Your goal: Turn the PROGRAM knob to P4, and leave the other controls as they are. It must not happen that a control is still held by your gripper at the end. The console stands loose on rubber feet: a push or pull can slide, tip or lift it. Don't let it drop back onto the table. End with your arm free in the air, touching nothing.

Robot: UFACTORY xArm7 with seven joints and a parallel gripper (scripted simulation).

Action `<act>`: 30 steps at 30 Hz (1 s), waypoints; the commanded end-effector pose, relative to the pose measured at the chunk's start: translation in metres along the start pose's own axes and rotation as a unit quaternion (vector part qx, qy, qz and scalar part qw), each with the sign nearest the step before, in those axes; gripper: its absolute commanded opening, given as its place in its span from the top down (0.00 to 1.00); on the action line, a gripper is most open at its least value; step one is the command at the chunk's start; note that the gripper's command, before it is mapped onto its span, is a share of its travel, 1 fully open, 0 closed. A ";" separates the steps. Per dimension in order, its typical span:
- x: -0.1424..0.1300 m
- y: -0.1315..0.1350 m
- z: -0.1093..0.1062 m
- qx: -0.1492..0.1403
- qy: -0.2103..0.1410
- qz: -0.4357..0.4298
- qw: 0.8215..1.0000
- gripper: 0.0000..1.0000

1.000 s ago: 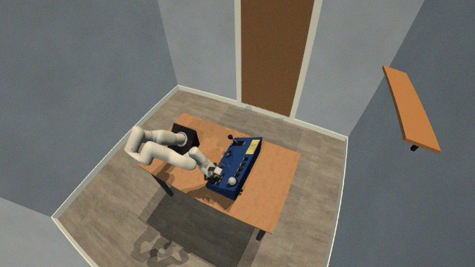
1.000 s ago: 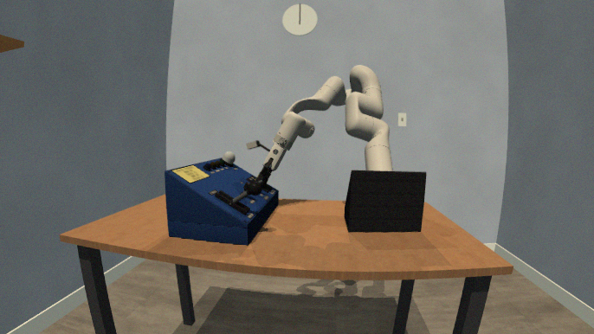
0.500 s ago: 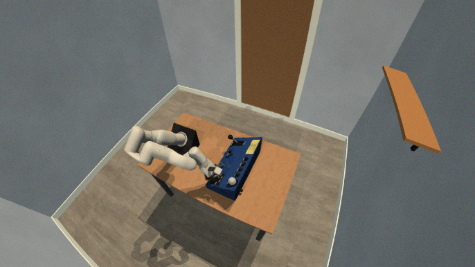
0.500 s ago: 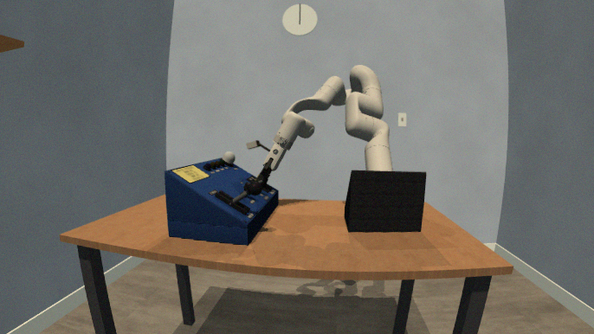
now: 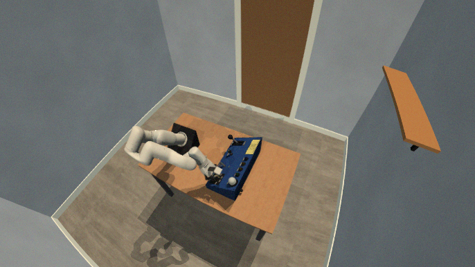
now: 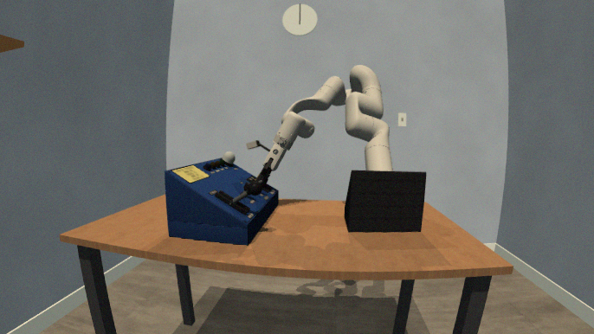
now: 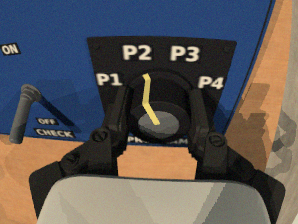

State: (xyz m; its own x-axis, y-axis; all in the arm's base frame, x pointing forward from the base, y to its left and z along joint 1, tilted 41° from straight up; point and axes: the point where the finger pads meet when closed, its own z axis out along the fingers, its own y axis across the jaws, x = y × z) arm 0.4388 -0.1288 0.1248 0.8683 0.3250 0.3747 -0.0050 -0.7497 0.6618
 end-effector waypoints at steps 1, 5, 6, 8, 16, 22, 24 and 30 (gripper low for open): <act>0.001 0.000 0.000 0.000 0.001 0.000 1.000 1.00; 0.001 0.000 0.000 0.000 0.001 0.000 1.000 1.00; 0.001 0.000 0.000 0.000 0.001 0.000 1.000 1.00; 0.001 0.000 0.000 0.000 0.001 0.000 1.000 1.00; 0.001 0.000 0.000 0.000 0.001 0.001 1.000 1.00; 0.001 0.000 0.000 0.000 0.001 0.005 1.000 1.00; 0.001 0.000 0.000 0.000 0.001 0.008 1.000 1.00; 0.001 0.000 0.000 0.000 0.001 0.024 1.000 1.00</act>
State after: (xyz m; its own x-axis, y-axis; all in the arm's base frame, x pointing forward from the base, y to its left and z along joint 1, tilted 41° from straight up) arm 0.4388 -0.1288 0.1247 0.8679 0.3020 0.3943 -0.0311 -0.7593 0.6500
